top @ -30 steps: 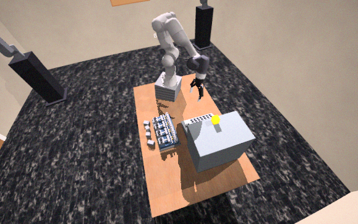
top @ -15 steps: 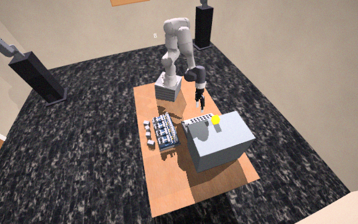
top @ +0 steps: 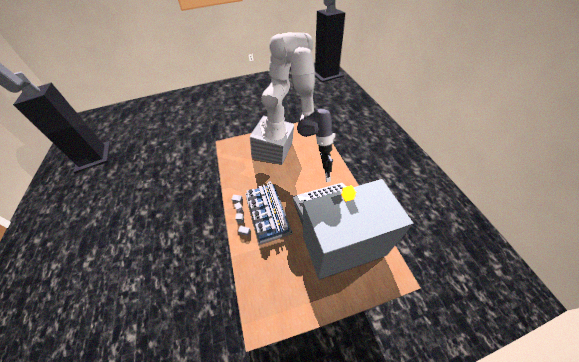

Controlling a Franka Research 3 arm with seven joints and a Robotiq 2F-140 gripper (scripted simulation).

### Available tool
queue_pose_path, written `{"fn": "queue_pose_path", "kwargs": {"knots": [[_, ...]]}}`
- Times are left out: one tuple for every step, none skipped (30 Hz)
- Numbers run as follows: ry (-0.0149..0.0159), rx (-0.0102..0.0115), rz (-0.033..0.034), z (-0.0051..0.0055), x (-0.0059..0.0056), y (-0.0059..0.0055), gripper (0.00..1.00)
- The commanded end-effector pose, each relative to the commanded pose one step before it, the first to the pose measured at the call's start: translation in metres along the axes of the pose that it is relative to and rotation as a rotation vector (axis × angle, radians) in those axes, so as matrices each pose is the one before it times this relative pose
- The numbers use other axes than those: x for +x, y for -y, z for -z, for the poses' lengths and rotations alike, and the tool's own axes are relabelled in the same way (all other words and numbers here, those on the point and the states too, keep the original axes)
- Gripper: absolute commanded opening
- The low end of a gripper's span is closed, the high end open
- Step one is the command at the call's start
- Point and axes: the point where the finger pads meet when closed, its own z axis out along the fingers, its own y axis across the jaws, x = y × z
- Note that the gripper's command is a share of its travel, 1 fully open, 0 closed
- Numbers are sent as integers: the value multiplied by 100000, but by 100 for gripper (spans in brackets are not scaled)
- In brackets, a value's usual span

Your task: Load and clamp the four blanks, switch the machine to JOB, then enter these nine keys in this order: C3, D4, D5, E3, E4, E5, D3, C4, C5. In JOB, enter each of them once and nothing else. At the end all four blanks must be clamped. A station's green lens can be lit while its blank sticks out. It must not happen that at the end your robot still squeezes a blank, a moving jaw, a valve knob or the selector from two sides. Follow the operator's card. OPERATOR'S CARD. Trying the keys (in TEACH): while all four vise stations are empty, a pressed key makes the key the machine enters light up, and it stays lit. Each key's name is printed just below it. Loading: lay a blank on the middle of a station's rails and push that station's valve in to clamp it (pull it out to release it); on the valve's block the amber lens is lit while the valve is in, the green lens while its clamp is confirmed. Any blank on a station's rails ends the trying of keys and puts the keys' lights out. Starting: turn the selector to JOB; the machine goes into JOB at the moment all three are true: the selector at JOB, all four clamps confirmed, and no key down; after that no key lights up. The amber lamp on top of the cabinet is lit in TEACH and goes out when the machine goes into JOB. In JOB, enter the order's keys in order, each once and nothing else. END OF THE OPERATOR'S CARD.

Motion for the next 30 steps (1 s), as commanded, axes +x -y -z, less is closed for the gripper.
{"fn": "queue_pose_path", "kwargs": {"knots": [[833,-6544,-5368,73,434,-184,0],[0,0,0,0,0,0,0],[0,0,0,0,0,0,0],[0,0,0,0,0,0,0],[0,0,0,0,0,0,0],[0,0,0,0,0,0,0],[0,0,0,0,0,0,0],[0,0,0,0,0,0,0],[0,0,0,0,0,0,0],[0,0,0,0,0,0,0],[0,0,0,0,0,0,0],[0,0,0,0,0,0,0],[0,-2,0,-17,1,-1,0],[-2,-8,-1,-105,3,-3,0],[0,2,0,-247,0,0,0],[0,-3,1,-394,1,-1,0],[2,4,1,-532,-1,1,0],[4,4,2,-673,-2,1,0],[-1,3,-2,-786,0,0,0],[7,0,5,-770,-2,1,0],[-4,0,-3,-784,0,0,0],[-4,0,-2,-781,1,0,0],[4,0,3,-729,-1,0,0],[-2,0,-1,-591,0,0,0],[1,0,1,-392,0,0,0],[-4,0,-4,-172,1,0,0],[-1,0,-1,-28,0,0,0],[0,0,0,0,0,0,0],[0,0,0,0,0,0,0],[0,0,0,-1,0,0,0]]}}
